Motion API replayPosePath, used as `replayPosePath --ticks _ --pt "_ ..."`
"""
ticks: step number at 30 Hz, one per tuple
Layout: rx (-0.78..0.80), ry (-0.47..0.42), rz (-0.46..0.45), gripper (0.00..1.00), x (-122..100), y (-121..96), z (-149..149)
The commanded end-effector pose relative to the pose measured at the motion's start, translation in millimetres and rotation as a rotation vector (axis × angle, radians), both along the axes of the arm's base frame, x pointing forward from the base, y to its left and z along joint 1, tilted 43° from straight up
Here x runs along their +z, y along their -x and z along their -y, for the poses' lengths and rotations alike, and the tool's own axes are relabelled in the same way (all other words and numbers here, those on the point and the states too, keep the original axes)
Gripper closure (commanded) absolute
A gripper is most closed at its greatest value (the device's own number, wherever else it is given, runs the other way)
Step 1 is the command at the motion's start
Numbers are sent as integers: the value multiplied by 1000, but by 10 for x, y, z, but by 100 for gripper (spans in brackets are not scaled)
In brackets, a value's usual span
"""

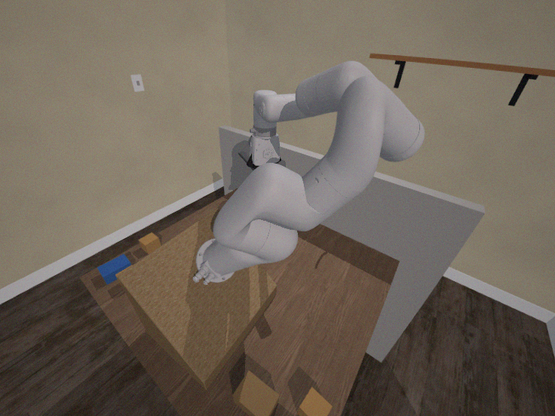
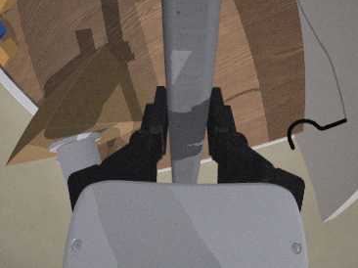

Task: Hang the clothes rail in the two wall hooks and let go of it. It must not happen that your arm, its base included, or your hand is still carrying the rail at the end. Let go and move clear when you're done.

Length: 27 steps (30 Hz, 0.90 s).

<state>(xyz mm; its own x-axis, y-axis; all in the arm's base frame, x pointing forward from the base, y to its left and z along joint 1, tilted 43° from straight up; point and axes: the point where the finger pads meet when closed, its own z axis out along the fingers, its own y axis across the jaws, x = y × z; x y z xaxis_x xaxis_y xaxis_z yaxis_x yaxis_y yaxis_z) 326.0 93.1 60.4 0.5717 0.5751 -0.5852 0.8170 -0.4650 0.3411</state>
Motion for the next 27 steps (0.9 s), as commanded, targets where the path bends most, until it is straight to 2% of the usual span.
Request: replayPosePath --ticks 1,27 --pt "3 -3 3 100 79 -2 58" --pt "3 -3 3 100 377 32 381"
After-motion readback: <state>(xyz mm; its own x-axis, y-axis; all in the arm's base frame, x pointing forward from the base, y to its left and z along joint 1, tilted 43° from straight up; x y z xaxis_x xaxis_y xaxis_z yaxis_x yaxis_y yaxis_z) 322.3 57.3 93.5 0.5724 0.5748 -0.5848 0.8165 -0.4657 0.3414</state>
